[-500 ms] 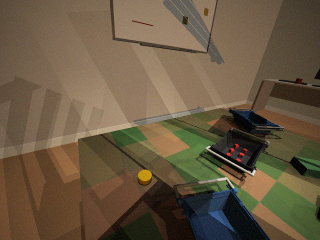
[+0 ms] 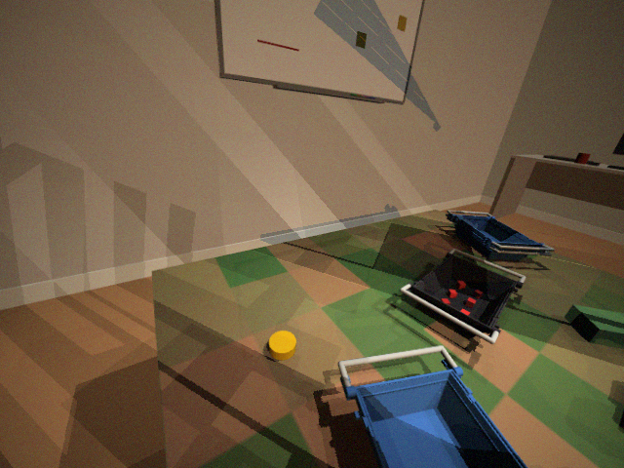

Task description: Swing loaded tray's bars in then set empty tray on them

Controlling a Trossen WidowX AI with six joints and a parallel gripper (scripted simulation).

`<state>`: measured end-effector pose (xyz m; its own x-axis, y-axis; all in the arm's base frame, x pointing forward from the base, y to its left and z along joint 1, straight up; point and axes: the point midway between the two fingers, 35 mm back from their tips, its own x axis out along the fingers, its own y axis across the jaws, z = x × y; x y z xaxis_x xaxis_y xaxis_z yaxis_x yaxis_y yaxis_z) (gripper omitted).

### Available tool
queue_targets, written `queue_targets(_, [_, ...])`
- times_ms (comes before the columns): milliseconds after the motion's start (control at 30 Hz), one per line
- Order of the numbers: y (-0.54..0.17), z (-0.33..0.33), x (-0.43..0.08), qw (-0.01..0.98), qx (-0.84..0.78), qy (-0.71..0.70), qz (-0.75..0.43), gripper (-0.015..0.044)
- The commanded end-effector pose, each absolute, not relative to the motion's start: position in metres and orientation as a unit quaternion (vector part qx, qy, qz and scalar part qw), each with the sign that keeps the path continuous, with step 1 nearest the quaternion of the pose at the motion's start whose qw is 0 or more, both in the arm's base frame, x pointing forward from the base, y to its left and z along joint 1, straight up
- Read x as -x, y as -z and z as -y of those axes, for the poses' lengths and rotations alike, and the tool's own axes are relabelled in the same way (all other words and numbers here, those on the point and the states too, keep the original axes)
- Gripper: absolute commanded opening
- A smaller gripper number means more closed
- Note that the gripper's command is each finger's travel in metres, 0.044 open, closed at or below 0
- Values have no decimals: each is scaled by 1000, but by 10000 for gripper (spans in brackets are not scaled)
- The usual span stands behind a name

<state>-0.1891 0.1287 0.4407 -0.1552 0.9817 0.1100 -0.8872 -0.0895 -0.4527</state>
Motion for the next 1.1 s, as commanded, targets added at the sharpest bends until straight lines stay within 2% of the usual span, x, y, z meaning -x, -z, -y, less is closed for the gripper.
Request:
queue_targets(0, [-481,-128,150,648,26,-737,194,88])
queue_targets(267, [-546,-132,39,677,-151,-708,133,88])
queue_targets(467, [-557,-143,-55,712,-241,-655,70,88])
queue_targets(800, [-522,-171,-202,778,-341,-524,-61,88])
queue_targets(1067, [-465,-193,-272,815,-341,-442,-157,88])
